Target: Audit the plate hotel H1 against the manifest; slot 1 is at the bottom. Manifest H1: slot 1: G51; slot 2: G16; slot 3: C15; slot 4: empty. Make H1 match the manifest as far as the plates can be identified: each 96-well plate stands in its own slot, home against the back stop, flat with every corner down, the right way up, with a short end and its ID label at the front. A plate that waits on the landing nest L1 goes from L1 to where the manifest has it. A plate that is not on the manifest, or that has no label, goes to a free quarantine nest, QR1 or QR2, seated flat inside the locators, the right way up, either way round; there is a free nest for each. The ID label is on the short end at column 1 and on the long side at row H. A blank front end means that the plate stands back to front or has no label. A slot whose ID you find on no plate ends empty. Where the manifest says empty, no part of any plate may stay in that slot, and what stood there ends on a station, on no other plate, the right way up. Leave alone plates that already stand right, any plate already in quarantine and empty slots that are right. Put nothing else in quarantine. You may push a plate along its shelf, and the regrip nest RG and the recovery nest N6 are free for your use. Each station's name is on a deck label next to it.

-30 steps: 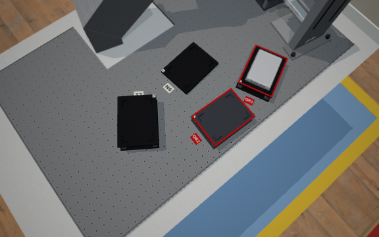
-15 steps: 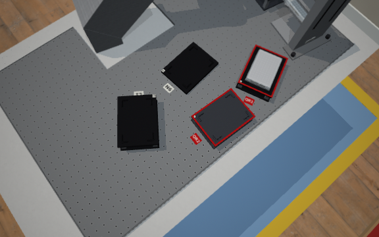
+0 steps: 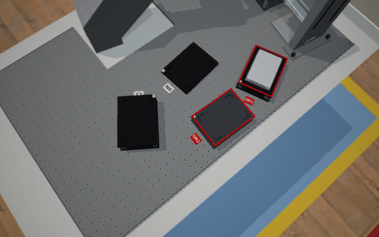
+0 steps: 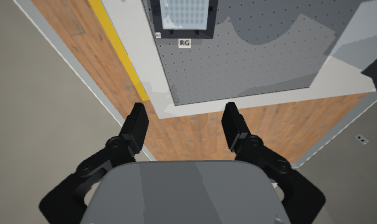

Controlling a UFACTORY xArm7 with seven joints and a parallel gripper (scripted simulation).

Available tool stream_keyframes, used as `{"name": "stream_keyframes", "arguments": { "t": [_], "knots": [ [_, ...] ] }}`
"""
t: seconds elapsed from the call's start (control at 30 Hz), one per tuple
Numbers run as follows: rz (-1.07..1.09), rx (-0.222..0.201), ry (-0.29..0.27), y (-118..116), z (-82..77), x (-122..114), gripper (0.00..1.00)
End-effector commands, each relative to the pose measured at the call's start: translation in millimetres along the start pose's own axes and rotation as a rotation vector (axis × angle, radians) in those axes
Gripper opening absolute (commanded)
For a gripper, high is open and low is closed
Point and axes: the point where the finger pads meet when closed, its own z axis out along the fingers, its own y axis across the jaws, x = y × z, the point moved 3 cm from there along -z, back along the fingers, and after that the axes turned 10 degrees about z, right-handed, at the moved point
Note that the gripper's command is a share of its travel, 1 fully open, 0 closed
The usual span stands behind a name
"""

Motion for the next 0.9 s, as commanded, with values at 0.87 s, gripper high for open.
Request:
{"name": "stream_keyframes", "arguments": {
  "t": [0.87],
  "knots": [
    [0.000,0.003,-0.001,-1,44.1,0,1.00]
  ]
}}
